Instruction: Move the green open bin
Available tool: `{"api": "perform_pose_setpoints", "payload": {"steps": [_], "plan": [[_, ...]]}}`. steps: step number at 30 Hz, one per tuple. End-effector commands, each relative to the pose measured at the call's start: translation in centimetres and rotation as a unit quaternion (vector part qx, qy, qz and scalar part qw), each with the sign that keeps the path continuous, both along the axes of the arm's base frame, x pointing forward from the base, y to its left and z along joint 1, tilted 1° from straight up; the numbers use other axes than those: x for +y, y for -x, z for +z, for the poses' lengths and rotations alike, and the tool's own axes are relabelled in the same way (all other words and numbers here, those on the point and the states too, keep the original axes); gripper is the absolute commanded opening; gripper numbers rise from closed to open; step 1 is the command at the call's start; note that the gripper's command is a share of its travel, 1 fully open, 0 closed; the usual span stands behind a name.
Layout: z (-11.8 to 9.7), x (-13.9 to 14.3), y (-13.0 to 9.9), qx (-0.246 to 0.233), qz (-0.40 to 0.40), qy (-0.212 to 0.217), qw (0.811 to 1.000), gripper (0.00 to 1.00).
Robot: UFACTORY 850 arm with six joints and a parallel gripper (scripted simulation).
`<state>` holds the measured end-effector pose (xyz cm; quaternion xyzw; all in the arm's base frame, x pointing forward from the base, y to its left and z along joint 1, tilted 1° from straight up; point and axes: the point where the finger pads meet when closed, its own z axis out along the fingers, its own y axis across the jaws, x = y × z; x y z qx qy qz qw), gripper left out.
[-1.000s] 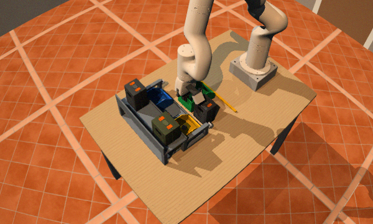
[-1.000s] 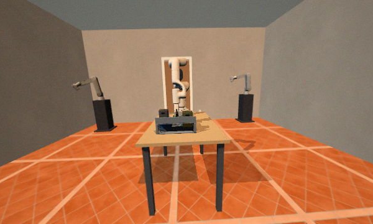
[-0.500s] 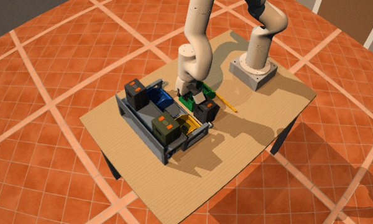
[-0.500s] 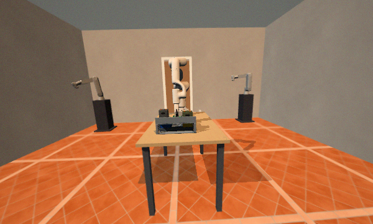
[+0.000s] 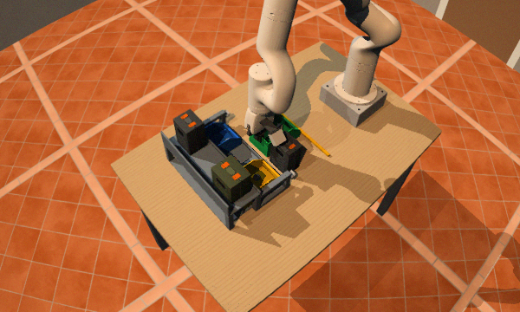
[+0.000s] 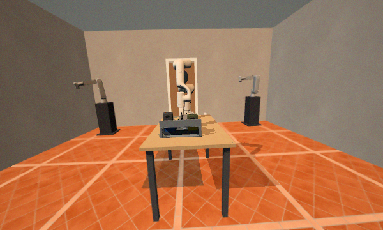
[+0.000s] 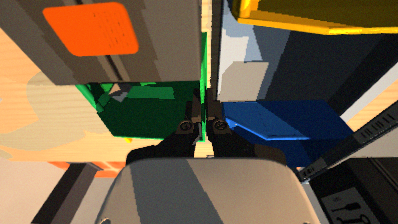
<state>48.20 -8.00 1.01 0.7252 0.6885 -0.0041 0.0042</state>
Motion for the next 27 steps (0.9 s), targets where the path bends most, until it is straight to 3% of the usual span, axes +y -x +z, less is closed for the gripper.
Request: {"api": "perform_pose_setpoints", "payload": {"steps": [1,27], "plan": [[-0.4,0.0,-0.1,-0.001,0.000,0.000,1.000,0.00],[-1.5,0.0,-0.1,-0.001,0.000,0.000,1.000,0.00]]}}
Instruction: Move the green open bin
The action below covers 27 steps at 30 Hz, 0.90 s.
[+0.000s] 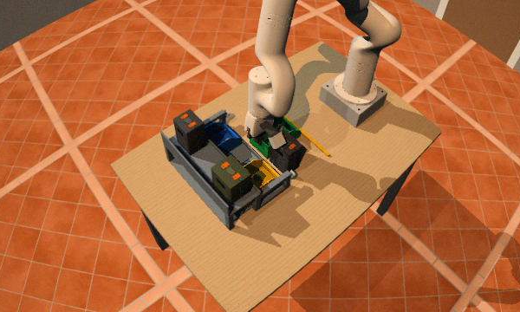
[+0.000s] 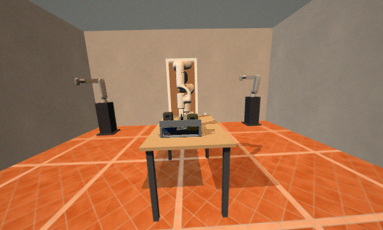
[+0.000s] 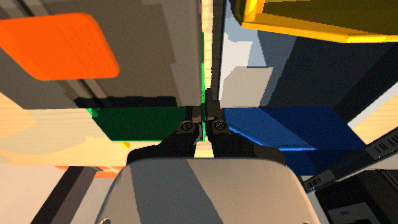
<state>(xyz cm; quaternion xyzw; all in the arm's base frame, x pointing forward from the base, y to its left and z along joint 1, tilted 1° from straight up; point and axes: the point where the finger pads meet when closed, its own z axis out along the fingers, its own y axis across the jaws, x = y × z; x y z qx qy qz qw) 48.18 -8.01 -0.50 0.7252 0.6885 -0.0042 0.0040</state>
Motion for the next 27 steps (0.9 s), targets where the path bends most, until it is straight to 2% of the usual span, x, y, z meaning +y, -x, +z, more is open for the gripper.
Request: {"api": "perform_pose_setpoints", "payload": {"steps": [1,5,6,27], "plan": [[0.02,-0.01,-0.09,-0.001,0.000,0.000,1.000,0.00],[0.02,-0.01,-0.09,-0.001,0.000,0.000,1.000,0.00],[0.03,-0.01,-0.10,-0.001,0.000,0.000,1.000,0.33],[0.03,-0.01,-0.10,-0.001,0.000,0.000,1.000,0.33]]}}
